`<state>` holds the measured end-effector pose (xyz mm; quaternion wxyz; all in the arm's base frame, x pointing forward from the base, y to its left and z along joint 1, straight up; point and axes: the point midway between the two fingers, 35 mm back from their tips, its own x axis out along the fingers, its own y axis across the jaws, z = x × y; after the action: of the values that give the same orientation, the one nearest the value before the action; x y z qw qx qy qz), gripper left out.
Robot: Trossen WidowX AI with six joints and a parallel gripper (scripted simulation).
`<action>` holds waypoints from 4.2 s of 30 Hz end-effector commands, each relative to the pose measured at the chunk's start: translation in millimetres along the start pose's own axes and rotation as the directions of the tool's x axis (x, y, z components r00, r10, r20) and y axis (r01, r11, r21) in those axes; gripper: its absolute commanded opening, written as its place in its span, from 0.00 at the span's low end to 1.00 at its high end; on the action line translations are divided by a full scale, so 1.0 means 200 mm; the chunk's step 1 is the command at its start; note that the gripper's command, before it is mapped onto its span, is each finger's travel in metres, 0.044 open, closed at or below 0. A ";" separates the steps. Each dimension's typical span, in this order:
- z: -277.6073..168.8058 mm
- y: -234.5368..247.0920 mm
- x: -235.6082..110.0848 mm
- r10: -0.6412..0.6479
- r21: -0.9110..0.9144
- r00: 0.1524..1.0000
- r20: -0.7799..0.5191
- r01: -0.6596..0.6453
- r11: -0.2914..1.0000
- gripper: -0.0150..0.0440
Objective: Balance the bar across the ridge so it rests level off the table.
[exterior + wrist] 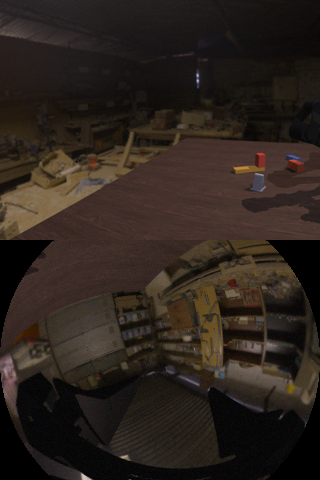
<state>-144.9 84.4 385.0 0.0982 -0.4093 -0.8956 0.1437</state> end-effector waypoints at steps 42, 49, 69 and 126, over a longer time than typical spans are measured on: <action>0.23 -0.83 -0.53 -0.706 -0.836 0.640 0.303 0.534 0.126 0.79; 0.28 -0.92 -0.72 -0.782 -0.883 0.501 0.371 0.450 -0.131 0.79; 0.38 -1.00 -1.35 -0.833 -0.822 0.068 0.548 -0.136 -0.552 0.79; 0.42 0.24 -2.65 -0.091 -0.256 -0.572 0.815 -0.496 0.830 0.79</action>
<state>188.8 -311.2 268.0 -0.6709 -0.2635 -0.3050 0.6224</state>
